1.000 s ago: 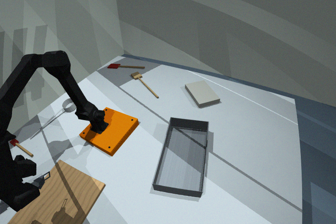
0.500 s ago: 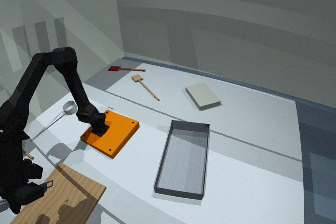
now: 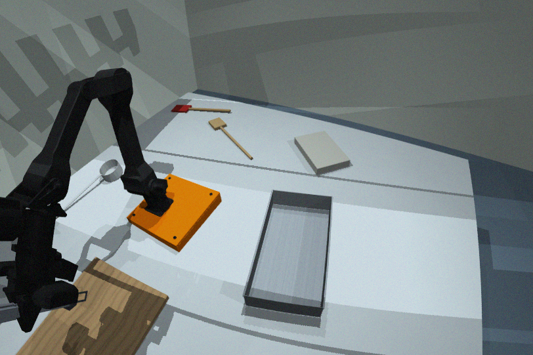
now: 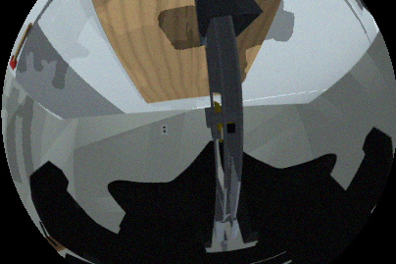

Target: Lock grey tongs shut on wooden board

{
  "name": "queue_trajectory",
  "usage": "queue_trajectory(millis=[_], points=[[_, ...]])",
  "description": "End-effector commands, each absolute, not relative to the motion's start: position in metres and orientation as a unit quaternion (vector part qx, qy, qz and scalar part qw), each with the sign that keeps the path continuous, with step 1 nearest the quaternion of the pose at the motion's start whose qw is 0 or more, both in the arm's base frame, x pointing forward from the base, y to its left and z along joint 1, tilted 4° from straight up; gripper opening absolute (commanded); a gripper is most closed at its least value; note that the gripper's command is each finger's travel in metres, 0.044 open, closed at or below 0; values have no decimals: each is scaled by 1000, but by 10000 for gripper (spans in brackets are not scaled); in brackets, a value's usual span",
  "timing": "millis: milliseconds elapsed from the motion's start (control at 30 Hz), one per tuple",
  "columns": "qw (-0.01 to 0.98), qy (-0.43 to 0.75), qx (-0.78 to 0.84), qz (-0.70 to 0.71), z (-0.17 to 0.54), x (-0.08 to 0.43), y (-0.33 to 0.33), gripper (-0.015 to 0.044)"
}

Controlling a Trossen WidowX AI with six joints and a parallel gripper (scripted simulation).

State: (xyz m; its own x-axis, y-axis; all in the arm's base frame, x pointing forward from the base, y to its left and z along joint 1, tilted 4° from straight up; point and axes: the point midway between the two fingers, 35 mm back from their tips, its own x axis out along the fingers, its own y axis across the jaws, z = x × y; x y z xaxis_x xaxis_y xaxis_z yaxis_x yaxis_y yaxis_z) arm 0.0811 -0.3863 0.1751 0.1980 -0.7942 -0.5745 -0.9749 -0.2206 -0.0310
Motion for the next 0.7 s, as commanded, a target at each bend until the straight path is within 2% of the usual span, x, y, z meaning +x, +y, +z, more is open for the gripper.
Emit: queue_trajectory(millis=[0, 667], points=[[178, 593, -759, 202, 179, 81, -380, -150], [107, 602, -783, 117, 181, 75, -351, -150]])
